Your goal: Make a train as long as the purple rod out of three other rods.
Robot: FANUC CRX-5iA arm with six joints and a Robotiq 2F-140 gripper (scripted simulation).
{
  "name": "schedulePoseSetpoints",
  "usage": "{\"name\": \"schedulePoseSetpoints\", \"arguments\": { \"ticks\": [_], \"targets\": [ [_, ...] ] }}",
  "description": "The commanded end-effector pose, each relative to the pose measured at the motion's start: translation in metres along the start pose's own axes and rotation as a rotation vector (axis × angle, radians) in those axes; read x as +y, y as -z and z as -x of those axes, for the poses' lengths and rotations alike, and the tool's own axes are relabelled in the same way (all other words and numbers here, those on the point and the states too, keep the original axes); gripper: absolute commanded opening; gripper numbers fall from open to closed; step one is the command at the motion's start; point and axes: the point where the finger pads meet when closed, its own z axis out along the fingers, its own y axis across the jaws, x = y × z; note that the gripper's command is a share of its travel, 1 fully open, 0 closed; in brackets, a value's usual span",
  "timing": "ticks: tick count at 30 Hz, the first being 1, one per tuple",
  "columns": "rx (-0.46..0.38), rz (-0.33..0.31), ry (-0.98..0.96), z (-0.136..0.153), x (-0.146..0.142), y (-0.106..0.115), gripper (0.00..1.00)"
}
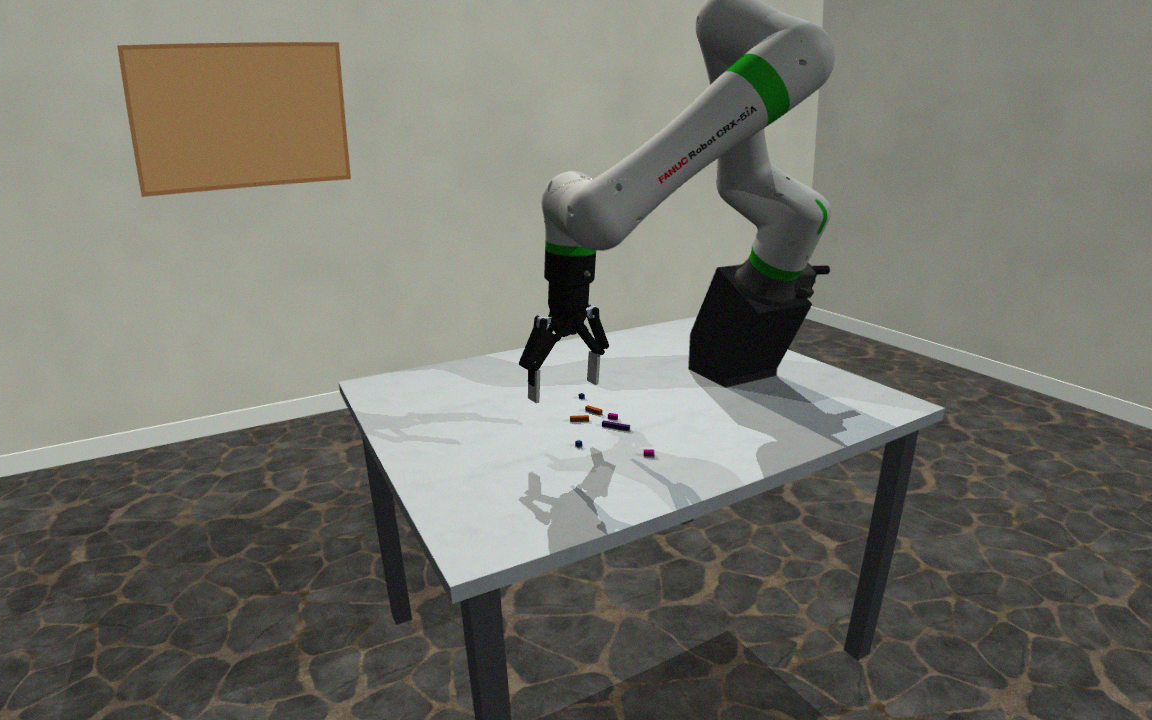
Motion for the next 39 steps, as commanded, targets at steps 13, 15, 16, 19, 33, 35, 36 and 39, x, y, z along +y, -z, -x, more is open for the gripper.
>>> {"name": "schedulePoseSetpoints", "arguments": {
  "ticks": [13, 15, 16, 19, 33, 35, 36, 39],
  "targets": [
    [0.087, -0.011, -0.03, -0.0433, -0.0016, -0.0077, 0.15],
    [0.087, -0.011, -0.03, -0.0433, -0.0016, -0.0077, 0.15],
    [0.087, -0.011, -0.03, -0.0433, -0.0016, -0.0077, 0.15],
    [0.087, -0.011, -0.03, -0.0433, -0.0016, -0.0077, 0.15],
    [0.087, -0.011, -0.03, -0.0433, -0.0016, -0.0077, 0.15],
    [0.087, -0.011, -0.03, -0.0433, -0.0016, -0.0077, 0.15],
    [0.087, -0.011, -0.03, -0.0433, -0.0016, -0.0077, 0.15],
    [0.087, -0.011, -0.03, -0.0433, -0.0016, -0.0077, 0.15]
  ]
}}
